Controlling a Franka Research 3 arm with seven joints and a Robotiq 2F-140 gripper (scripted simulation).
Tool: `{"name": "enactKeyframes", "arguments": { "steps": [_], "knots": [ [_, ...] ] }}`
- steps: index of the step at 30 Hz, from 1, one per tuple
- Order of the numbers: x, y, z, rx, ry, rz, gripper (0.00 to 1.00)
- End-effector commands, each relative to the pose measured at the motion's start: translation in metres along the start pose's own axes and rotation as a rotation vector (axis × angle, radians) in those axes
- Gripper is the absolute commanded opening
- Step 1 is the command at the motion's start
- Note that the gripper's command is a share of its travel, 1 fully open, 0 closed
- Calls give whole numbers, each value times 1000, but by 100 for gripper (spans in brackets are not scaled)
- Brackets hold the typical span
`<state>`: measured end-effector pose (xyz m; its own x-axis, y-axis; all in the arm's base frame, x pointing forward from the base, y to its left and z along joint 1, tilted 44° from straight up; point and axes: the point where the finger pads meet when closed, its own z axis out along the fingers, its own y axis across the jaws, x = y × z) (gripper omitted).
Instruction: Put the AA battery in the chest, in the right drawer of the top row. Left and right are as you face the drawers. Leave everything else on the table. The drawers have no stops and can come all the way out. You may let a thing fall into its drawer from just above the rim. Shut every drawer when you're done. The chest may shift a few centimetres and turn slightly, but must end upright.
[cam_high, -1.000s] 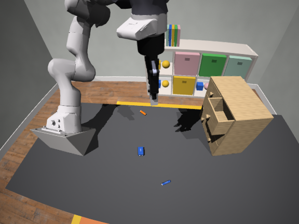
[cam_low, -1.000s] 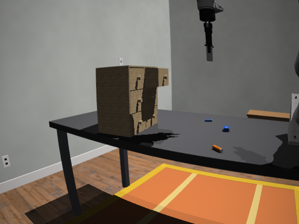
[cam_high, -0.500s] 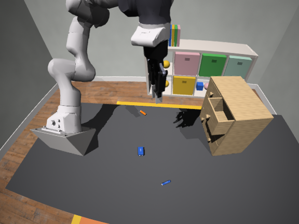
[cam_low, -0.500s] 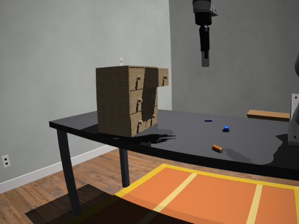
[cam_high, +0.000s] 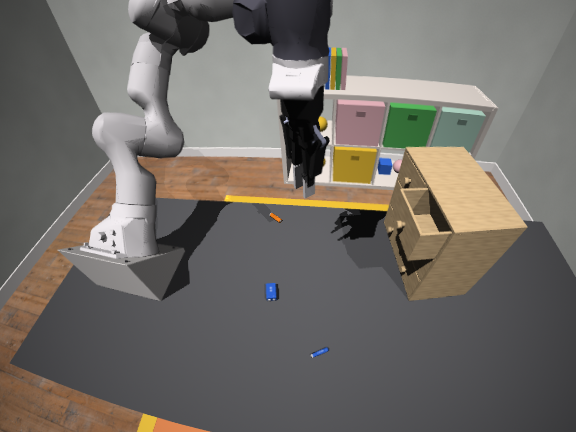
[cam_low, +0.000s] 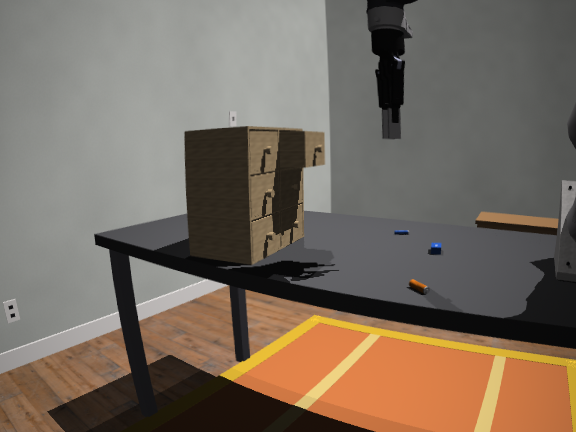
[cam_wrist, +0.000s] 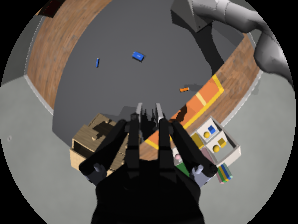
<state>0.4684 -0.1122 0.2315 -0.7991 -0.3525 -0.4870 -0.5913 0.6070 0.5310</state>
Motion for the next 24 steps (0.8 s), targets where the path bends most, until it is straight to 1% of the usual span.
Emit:
{"name": "enactKeyframes", "arguments": {
  "steps": [1, 16, 18, 24],
  "knots": [
    [-5, 1, 3, 9, -13, -118, 28],
    [-25, 32, 36, 4, -18, -381, 28],
    [-25, 32, 36, 4, -18, -381, 28],
    [-31, 45, 50, 2, -19, -491, 28]
  ]
}}
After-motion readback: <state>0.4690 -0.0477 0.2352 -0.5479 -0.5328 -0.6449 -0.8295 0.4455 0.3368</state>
